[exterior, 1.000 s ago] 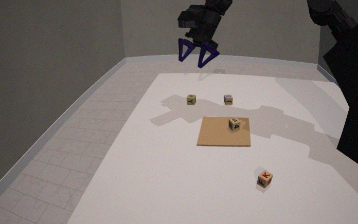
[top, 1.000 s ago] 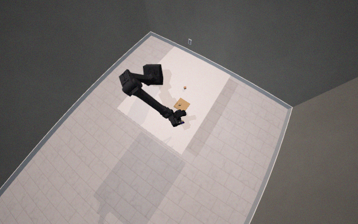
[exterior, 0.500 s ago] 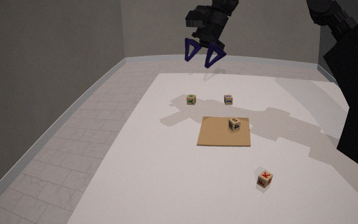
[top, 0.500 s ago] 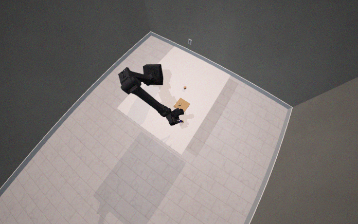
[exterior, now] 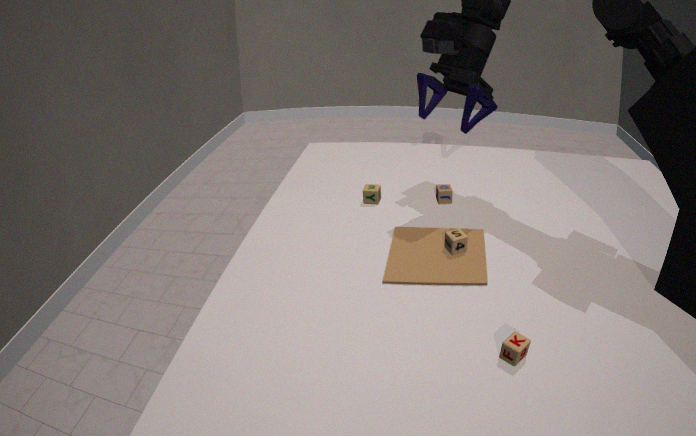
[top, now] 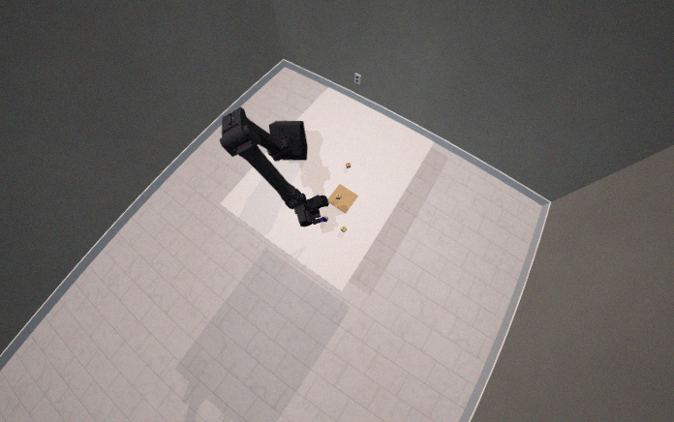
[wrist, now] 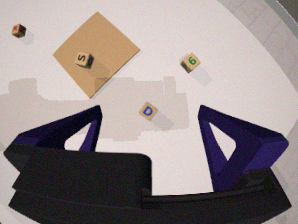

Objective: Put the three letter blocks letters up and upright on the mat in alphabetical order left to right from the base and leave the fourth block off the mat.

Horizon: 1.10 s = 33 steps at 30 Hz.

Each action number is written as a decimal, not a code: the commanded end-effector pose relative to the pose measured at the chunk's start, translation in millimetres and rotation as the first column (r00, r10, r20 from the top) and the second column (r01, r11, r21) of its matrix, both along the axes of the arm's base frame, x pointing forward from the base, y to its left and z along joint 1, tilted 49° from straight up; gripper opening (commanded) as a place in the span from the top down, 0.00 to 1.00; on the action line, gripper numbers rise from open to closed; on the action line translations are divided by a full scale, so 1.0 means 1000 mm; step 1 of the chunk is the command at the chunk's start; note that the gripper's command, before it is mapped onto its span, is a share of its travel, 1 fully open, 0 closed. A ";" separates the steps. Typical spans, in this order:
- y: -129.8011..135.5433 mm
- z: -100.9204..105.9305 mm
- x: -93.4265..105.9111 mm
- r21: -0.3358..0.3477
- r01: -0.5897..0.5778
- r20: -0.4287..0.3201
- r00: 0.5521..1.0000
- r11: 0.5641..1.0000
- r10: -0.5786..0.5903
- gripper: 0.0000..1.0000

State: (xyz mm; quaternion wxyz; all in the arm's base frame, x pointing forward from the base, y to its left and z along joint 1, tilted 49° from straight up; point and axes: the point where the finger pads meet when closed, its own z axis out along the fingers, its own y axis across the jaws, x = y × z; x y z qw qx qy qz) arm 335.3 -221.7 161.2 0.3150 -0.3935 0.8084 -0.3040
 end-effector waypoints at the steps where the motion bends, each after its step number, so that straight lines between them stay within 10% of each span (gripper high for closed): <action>1: 0.000 -0.008 -0.003 -0.001 -0.010 -0.018 1.000 1.000 0.010 0.00; 33: -0.003 0.000 0.001 -0.010 -0.009 -0.006 1.000 1.000 0.009 0.00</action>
